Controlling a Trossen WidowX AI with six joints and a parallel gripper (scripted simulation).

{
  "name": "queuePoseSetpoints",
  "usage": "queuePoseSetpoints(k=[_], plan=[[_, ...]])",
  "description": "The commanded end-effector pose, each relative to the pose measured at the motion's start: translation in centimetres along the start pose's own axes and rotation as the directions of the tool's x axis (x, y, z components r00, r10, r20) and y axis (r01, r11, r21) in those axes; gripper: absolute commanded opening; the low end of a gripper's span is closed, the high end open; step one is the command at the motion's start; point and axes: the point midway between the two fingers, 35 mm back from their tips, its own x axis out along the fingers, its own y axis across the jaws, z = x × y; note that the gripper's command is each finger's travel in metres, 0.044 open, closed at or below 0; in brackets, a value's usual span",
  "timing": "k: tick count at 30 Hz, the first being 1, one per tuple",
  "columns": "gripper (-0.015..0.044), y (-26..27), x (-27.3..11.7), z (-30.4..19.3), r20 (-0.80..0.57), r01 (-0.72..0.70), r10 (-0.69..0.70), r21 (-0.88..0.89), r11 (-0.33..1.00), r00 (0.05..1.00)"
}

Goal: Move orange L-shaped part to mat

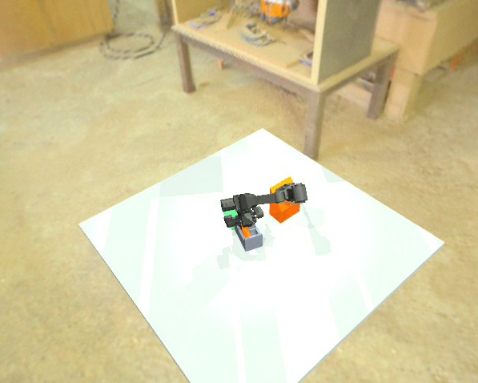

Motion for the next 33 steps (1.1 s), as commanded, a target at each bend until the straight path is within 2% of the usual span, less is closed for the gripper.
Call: queuePoseSetpoints(k=[1, 33], plan=[[0.0003, 0.0, 0.0, 0.0, -0.001, 0.002, -0.002, -0.004, 1.0, 1.0], [0.0, 0.0, -3.9, -0.1, 0.001, 0.002, -0.002, 0.001, 1.0, 1.0]])
